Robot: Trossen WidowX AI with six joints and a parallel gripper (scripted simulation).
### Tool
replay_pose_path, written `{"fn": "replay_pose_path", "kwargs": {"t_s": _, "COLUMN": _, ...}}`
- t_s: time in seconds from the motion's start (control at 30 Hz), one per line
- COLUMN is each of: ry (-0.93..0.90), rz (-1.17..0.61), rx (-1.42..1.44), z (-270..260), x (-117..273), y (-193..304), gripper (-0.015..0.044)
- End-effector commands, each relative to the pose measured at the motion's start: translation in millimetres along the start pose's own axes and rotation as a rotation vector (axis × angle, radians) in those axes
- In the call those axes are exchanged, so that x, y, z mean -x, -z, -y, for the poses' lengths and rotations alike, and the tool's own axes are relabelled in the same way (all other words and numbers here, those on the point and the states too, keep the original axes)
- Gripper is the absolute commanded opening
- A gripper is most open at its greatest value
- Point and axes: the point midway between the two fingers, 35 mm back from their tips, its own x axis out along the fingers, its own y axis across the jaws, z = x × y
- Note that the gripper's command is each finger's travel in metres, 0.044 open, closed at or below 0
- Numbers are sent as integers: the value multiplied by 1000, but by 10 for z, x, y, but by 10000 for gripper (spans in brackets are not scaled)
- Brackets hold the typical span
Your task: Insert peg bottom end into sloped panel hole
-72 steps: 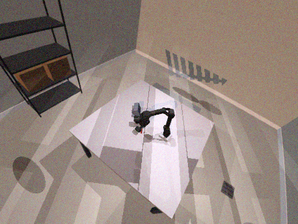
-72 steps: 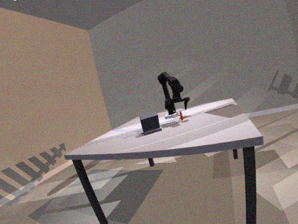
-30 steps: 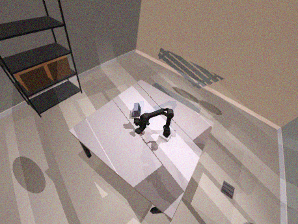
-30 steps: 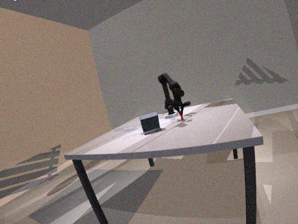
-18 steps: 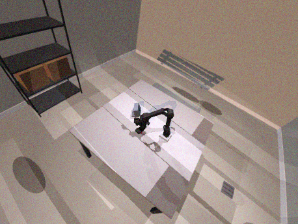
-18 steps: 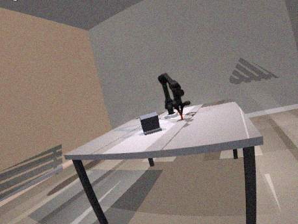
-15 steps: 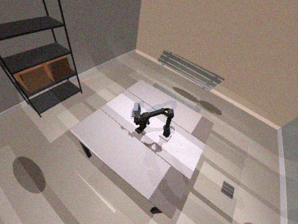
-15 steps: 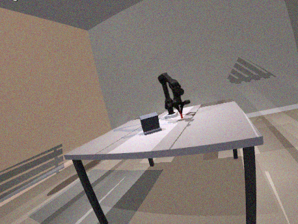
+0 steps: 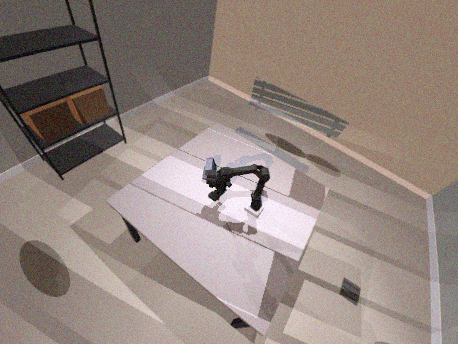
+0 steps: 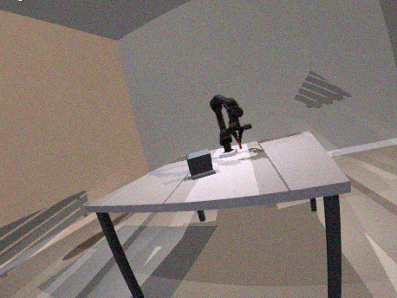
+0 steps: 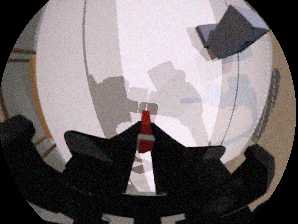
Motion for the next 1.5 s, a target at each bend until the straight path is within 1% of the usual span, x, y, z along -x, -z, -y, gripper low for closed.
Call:
{"fn": "replay_pose_path", "kwargs": {"t_s": 0.0, "ry": -2, "rz": 11, "rx": -4, "z": 2, "x": 95, "y": 1, "gripper": 0}}
{"fn": "replay_pose_path", "kwargs": {"t_s": 1.47, "ry": -172, "rz": -13, "rx": 52, "z": 224, "x": -53, "y": -291, "gripper": 0}}
